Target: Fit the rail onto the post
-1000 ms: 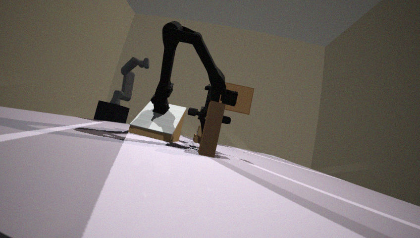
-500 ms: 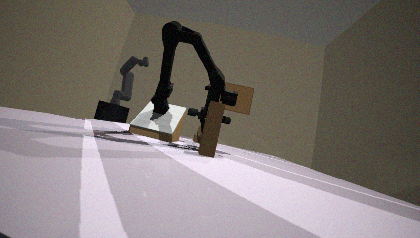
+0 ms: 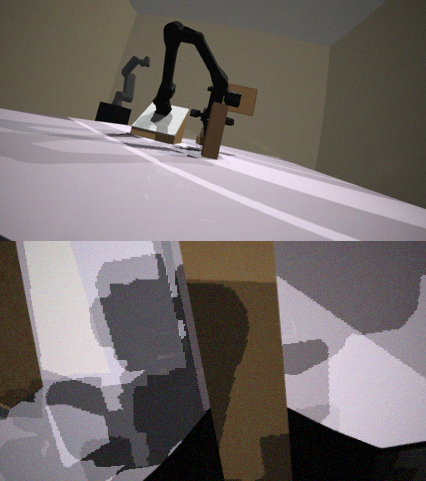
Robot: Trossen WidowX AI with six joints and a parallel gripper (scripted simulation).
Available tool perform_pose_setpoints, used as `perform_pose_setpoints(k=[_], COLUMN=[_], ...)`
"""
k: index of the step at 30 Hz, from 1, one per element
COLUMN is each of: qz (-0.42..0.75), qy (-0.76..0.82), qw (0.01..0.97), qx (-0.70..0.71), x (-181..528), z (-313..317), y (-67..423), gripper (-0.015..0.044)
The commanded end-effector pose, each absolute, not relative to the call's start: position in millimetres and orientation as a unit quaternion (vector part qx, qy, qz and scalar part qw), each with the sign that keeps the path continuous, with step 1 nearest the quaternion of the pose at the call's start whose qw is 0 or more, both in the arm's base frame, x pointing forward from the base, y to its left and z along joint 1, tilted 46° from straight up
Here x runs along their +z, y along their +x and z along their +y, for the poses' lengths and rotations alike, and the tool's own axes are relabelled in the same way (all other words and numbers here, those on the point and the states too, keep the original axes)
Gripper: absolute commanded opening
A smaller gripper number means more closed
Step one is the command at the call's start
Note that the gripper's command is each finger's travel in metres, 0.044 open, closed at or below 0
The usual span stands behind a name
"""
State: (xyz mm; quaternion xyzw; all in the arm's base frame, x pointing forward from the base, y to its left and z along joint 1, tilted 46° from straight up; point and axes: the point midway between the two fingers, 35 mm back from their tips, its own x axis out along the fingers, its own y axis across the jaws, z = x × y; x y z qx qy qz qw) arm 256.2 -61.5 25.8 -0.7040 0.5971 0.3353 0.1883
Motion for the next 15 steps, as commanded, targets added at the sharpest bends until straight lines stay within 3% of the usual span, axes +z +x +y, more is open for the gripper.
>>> perform_pose_setpoints(k=[1,15], qz=[0.595,0.595], qy=[-0.706,-0.706], qw=[0.188,0.188], qx=[0.335,0.335], x=[29.5,33.4], z=[-61.5,-63.0], y=[258.2,259.9], gripper=[0.0,0.0])
